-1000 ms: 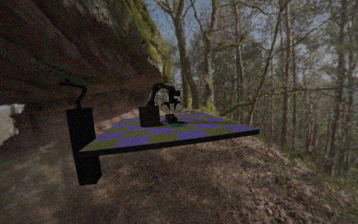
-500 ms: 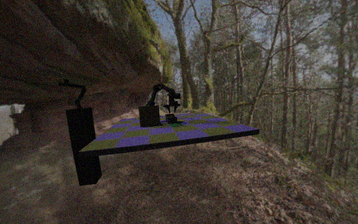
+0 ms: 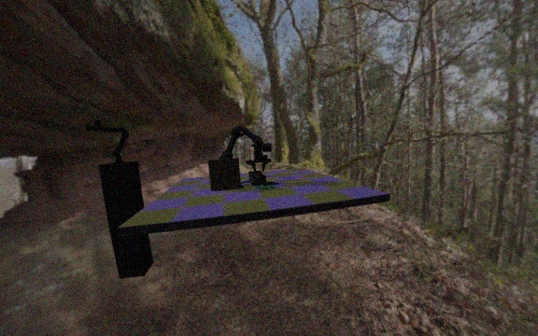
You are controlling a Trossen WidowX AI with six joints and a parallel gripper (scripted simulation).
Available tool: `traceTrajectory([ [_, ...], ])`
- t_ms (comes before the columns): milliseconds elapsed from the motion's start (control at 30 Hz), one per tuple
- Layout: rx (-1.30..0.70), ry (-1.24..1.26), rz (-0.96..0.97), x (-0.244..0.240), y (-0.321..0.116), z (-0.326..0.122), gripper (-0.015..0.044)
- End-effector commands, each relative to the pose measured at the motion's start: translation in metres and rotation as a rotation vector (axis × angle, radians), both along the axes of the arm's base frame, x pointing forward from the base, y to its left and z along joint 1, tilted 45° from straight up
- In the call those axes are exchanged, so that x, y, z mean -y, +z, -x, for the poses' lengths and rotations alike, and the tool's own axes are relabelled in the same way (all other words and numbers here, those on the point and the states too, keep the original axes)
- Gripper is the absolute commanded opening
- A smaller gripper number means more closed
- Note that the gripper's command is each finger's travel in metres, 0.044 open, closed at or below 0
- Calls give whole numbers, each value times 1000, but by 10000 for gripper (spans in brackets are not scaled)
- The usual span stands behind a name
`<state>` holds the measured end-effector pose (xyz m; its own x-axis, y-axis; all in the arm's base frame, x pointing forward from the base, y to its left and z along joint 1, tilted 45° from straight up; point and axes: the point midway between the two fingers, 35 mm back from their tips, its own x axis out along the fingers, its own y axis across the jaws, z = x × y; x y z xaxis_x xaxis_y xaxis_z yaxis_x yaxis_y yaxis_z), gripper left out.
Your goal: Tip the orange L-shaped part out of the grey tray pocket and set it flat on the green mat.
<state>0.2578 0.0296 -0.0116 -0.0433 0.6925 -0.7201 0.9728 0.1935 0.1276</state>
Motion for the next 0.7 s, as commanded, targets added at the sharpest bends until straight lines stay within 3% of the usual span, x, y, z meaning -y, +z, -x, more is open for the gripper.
traceTrajectory([
  [0,-5,-6,-5,-6,-5,1,280],
  [267,-5,-6,-7,-13,-12,2,280],
  [467,-1,1,-2,-10,-10,2,123],
  [667,-1,1,-2,-10,-10,2,82],
])
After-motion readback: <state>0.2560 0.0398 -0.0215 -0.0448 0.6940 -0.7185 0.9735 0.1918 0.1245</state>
